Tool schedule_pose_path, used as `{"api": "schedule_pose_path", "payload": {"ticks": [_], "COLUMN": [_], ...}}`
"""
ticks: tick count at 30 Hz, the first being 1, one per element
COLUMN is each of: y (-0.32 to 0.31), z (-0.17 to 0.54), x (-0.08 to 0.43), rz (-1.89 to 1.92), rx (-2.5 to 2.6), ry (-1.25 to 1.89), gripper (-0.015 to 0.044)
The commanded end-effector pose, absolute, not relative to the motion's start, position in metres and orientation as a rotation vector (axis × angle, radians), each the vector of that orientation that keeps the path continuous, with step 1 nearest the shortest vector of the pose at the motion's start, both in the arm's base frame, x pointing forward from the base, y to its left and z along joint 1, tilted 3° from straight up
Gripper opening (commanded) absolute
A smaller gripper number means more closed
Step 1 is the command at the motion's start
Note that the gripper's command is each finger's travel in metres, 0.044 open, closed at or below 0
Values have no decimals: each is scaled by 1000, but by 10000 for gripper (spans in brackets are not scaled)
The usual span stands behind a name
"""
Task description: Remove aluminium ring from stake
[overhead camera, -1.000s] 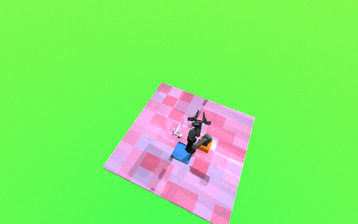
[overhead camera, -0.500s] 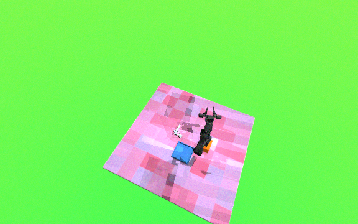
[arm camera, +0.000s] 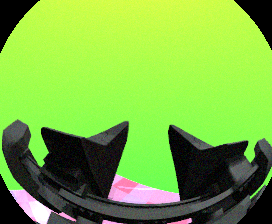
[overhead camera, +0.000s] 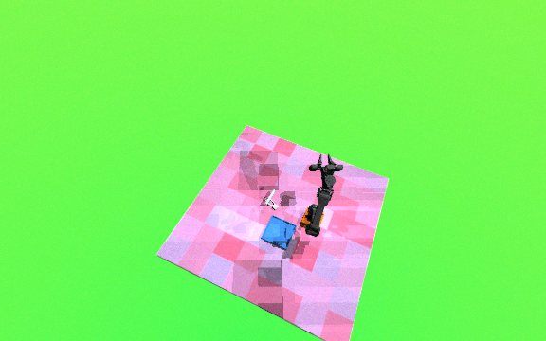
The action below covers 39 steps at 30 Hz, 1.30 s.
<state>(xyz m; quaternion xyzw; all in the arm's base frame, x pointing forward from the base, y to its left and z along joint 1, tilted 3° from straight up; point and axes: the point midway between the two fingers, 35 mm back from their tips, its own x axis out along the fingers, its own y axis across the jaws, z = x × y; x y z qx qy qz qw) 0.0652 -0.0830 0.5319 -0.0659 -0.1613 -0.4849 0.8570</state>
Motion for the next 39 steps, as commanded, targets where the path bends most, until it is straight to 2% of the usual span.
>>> {"api": "schedule_pose_path", "payload": {"ticks": [1, 17, 22, 28, 39], "y": [-109, -170, -181, -179, -155], "z": [516, 447, 408, 356, 284], "x": [74, 136, 172, 216, 264], "rz": [-984, -813, -733, -632, -503], "rx": [-67, 130, 176, 210, 235], "ry": [-301, -121, -21, 111, 288], "gripper": [200, 200, 200, 200, 200]}}
